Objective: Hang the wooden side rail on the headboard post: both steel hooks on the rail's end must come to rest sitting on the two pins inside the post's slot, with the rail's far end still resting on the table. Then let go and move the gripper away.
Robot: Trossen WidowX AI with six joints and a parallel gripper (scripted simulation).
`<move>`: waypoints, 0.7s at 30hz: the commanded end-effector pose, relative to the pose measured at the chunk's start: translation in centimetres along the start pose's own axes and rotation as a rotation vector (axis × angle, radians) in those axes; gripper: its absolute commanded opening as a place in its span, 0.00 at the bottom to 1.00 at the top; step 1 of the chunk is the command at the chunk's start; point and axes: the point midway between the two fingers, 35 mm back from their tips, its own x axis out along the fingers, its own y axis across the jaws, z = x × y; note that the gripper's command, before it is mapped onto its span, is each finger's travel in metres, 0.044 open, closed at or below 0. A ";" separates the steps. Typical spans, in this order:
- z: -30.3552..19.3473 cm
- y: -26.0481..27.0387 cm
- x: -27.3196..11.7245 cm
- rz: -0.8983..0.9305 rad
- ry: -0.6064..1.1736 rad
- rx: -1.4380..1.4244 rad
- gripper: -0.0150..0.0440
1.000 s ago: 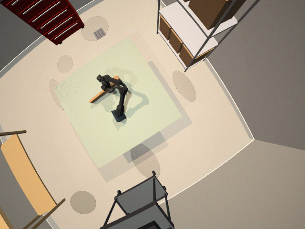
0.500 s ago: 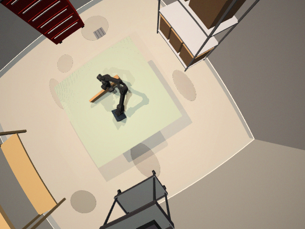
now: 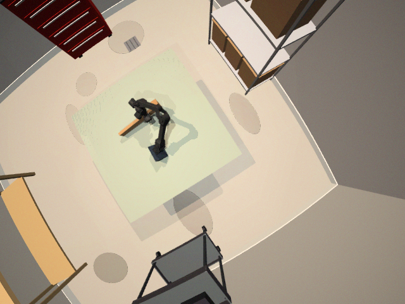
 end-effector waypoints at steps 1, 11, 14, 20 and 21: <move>-0.3 -0.3 -0.4 -0.012 0.000 0.000 0.25; -0.4 -0.2 -0.4 -0.012 0.000 0.000 0.25; -0.4 -0.1 -0.4 -0.012 0.000 0.000 0.25; -0.5 -0.1 -0.3 -0.012 0.000 0.000 0.25; -0.5 -0.1 -0.3 -0.012 0.000 0.000 0.25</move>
